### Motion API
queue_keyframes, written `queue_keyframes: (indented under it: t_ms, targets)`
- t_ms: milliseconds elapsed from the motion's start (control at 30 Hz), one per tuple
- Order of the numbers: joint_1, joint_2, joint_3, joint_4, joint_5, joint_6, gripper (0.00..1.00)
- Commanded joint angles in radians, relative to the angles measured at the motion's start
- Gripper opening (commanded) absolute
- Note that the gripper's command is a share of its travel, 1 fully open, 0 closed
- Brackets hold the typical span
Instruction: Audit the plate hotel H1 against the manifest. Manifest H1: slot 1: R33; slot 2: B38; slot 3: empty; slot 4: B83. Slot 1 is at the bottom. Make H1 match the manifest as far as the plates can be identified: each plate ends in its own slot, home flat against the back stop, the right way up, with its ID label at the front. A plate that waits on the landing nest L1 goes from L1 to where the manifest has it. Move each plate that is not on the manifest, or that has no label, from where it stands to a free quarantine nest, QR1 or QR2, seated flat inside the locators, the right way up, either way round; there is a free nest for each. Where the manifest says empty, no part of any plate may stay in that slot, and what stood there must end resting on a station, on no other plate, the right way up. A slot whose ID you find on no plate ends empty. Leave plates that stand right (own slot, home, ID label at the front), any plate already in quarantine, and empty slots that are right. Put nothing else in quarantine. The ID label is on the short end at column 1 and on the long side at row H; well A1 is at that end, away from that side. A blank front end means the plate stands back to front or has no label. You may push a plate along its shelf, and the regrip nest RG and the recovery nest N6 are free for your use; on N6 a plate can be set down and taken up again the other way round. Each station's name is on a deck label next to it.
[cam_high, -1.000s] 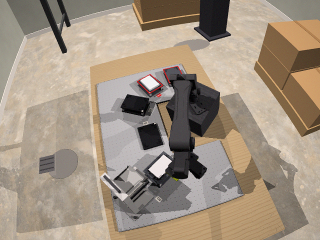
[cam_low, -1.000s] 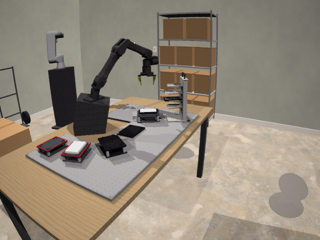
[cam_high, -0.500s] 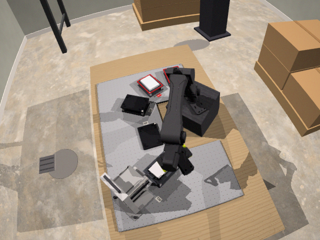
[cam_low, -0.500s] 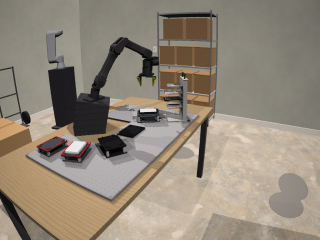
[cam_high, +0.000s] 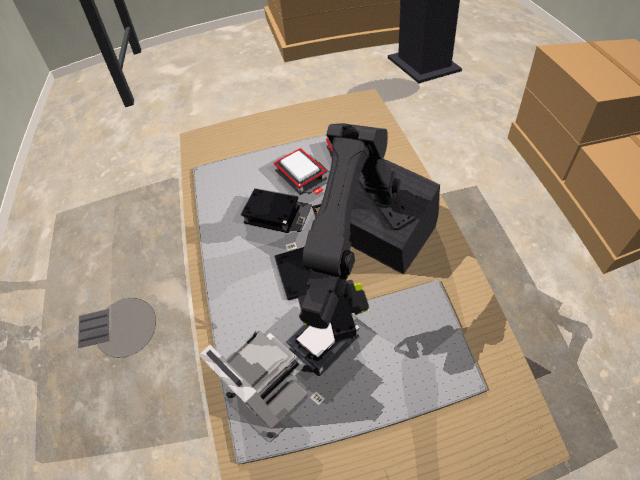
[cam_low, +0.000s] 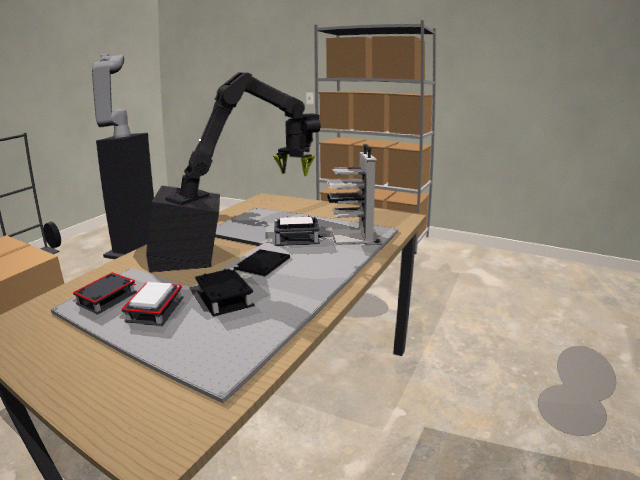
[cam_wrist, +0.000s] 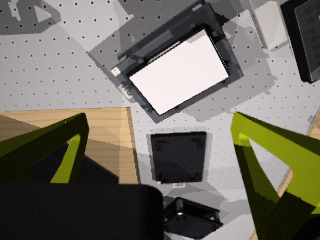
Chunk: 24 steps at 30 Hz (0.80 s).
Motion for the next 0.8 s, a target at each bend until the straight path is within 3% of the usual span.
queue_keyframes:
  t_ms: [0,500,767]
  targets:
    - [-0.033,-0.040,-0.032,0.019,-0.019,0.071,1.00]
    - [-0.157,-0.095,-0.102,0.040,-0.049,0.255,1.00]
    - [-0.143,-0.090,-0.085,0.030,-0.049,0.439,1.00]
